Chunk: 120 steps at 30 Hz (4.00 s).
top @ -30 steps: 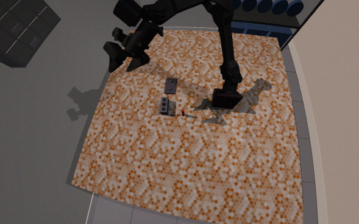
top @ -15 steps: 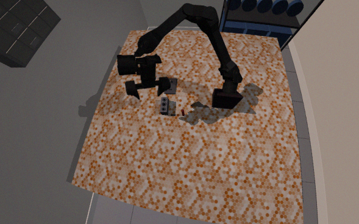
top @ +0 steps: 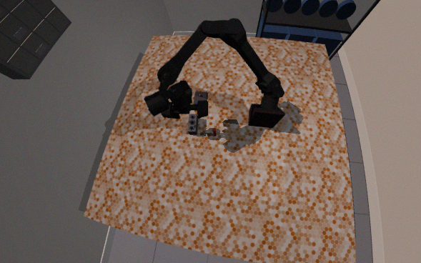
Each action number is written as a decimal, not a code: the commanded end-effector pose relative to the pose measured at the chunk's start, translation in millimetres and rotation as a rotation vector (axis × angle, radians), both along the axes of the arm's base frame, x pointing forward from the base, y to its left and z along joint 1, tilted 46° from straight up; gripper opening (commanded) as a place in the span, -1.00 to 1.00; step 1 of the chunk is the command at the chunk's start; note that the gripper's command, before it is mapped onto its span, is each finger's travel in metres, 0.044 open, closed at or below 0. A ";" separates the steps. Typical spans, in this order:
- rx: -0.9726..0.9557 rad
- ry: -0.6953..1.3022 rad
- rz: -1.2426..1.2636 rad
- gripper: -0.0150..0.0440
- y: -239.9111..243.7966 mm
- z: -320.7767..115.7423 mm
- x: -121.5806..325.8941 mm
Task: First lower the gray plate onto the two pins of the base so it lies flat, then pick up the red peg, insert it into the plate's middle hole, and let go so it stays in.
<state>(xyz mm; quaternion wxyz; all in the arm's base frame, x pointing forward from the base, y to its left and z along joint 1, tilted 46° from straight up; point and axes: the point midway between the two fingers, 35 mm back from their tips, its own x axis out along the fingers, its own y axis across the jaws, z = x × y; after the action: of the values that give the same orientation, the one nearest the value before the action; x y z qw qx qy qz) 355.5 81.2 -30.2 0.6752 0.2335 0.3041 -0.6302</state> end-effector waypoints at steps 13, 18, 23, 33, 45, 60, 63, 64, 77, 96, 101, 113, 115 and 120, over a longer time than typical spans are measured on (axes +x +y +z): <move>-0.008 -0.013 -0.010 1.00 -36.0 -32.1 2.4; -0.008 -0.013 -0.009 1.00 -41.1 -37.2 3.0; -0.007 -0.013 -0.009 1.00 -47.0 -43.0 3.5; -0.008 -0.013 -0.009 1.00 -59.0 -54.3 4.0; -0.010 -0.013 -0.009 1.00 -73.5 -67.3 3.6; -0.011 -0.013 -0.010 0.20 -78.9 -71.9 3.1; -0.011 -0.013 -0.010 0.06 -78.9 -71.9 3.1; -0.011 -0.013 -0.010 0.04 -78.9 -71.9 3.1; -0.007 -0.013 -0.009 -0.49 -64.7 -59.2 5.7; -0.001 -0.013 -0.008 -0.49 -23.6 -17.9 6.7; -0.001 -0.012 -0.007 -0.49 -13.0 -6.0 5.3; -0.005 -0.012 -0.009 -0.49 10.9 23.5 -1.0; -0.005 -0.012 -0.009 -0.49 13.4 26.8 -1.9; -0.003 -0.013 -0.010 -0.49 9.3 28.5 -0.8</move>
<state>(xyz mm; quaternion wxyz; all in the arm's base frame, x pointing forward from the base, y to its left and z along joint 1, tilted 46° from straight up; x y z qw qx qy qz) 352.3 91.9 -6.4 0.6758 0.2302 0.2992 -0.6331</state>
